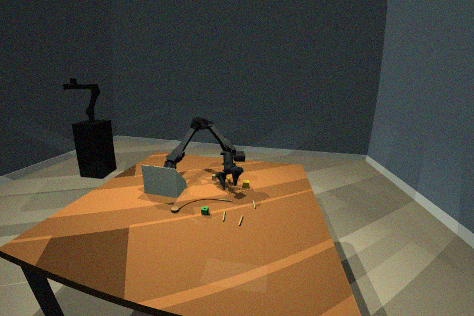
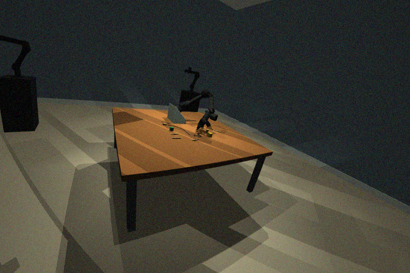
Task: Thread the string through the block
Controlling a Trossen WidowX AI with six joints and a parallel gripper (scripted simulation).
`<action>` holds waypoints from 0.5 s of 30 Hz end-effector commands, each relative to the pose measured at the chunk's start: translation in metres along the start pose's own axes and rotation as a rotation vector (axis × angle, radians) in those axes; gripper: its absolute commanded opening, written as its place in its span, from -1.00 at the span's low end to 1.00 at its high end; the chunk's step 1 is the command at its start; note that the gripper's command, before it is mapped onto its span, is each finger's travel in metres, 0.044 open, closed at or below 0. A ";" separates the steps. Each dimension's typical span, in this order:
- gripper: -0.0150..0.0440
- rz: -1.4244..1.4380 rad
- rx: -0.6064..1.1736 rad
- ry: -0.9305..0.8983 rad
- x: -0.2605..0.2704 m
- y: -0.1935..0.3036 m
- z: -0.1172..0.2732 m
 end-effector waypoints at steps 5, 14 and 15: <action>1.00 0.066 0.081 -0.226 -0.079 0.060 -0.052; 1.00 0.083 -0.122 -0.530 -0.142 0.179 -0.109; 1.00 0.079 -0.165 -0.551 -0.145 0.193 -0.114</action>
Point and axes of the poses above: the point midway between the two fingers, 35 mm back from their tips, its own z axis back along the fingers, its own x axis across the jaws, y = z × x, the point moved 5 cm from there along z, back along the fingers, and after that the axes turned 13 degrees about -z, right-handed, at the moved point
